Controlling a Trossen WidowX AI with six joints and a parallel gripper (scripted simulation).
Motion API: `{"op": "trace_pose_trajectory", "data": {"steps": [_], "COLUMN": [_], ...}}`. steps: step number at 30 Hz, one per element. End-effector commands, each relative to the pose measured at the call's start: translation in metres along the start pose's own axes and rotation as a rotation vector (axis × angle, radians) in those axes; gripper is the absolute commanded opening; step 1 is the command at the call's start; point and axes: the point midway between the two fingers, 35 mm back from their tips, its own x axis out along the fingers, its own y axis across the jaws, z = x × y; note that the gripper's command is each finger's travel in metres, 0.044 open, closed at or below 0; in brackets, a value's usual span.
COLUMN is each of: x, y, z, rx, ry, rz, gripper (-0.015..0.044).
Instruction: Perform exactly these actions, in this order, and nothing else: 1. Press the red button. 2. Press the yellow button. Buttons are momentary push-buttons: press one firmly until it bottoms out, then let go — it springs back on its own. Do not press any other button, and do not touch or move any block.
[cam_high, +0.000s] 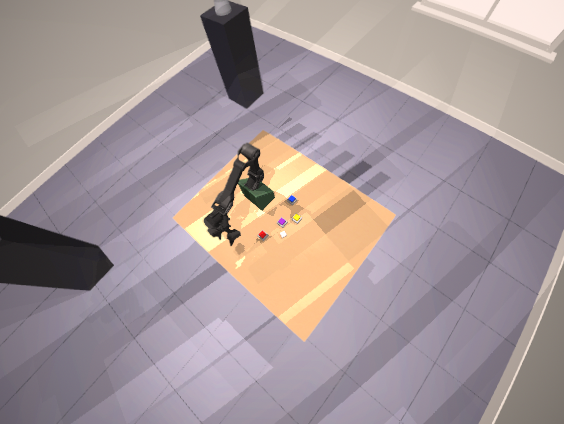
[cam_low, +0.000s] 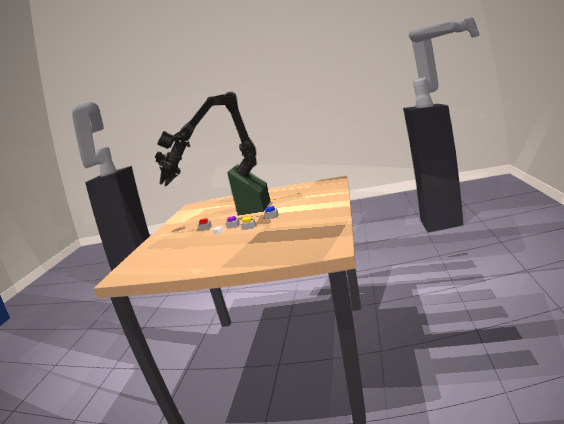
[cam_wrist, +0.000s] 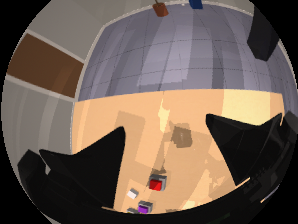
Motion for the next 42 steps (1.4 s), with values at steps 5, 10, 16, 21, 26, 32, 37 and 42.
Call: {"op": "trace_pose_trajectory", "data": {"steps": [5,10,16,21,26,32,37,42], "x": [0.014,0.012,0.006,0.005,0.005,0.008,0.053,0.053], "y": [0.054,0.066,0.075,0.076,0.076,0.075,0.059,0.059], "z": [-0.092,-0.131,-0.175,-0.178,-0.178,-0.180,-0.213,-0.213], "rx": [-0.793,-1.080,-1.396,-1.419,-1.419,-1.419,-1.419,-1.419], "ry": [0.367,0.519,0.699,0.713,0.713,0.713,0.715,0.715], "rz": [0.030,0.085,0.186,0.196,0.196,0.196,0.199,0.199], "gripper": [0.0400,0.0400,0.0400,0.0400,0.0400,0.0374,0.0242,0.0111]}}
